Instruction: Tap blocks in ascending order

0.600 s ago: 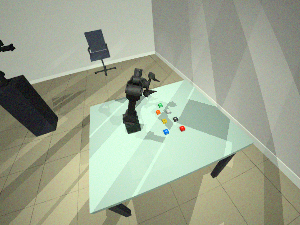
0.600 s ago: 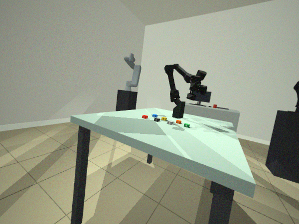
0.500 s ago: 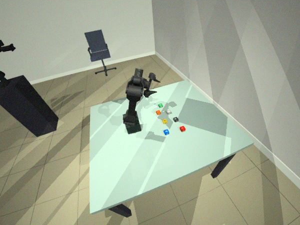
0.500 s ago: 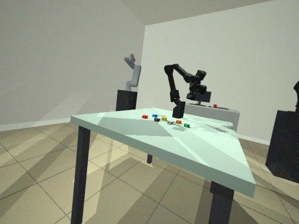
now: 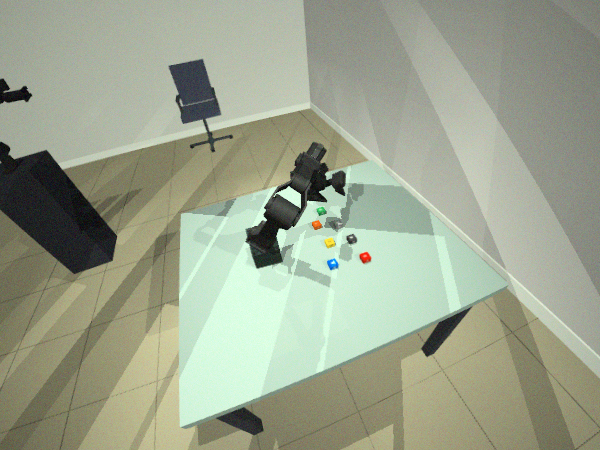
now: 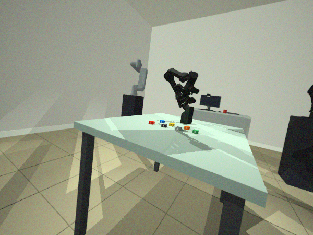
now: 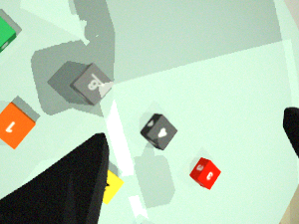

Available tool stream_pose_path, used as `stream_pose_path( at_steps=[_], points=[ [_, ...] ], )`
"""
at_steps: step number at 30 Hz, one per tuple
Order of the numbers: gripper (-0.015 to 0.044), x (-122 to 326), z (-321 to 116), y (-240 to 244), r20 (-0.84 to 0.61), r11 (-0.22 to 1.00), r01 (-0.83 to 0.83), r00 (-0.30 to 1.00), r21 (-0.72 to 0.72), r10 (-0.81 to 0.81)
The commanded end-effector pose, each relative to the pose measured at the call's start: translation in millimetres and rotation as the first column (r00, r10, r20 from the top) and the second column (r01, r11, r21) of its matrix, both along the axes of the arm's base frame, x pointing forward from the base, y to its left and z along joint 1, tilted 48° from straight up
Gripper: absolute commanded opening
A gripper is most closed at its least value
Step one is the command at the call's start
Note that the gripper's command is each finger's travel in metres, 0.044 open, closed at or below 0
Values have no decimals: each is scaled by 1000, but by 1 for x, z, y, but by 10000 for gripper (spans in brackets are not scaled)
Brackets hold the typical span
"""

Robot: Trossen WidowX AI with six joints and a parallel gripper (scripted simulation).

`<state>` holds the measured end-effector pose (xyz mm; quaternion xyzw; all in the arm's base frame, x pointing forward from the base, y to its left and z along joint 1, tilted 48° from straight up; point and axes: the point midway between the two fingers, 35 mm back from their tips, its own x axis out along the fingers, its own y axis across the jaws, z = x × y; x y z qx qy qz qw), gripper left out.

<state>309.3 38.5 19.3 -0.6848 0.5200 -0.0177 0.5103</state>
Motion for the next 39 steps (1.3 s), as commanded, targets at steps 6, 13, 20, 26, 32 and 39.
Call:
stream_pose_path(
  at_steps=[6,13,20,26,32,39],
  points=[
    [400,-37,57,-95,144,760,584,758,285,-637],
    [400,-78,91,-133,185,475,781,439,405,-879],
    [400,-80,92,-134,186,464,786,427,409,-885],
    [400,-80,92,-134,186,464,786,427,409,-885],
    [400,-80,92,-134,186,464,786,427,409,-885],
    [400,-80,92,-134,186,464,786,427,409,-885]
  ],
)
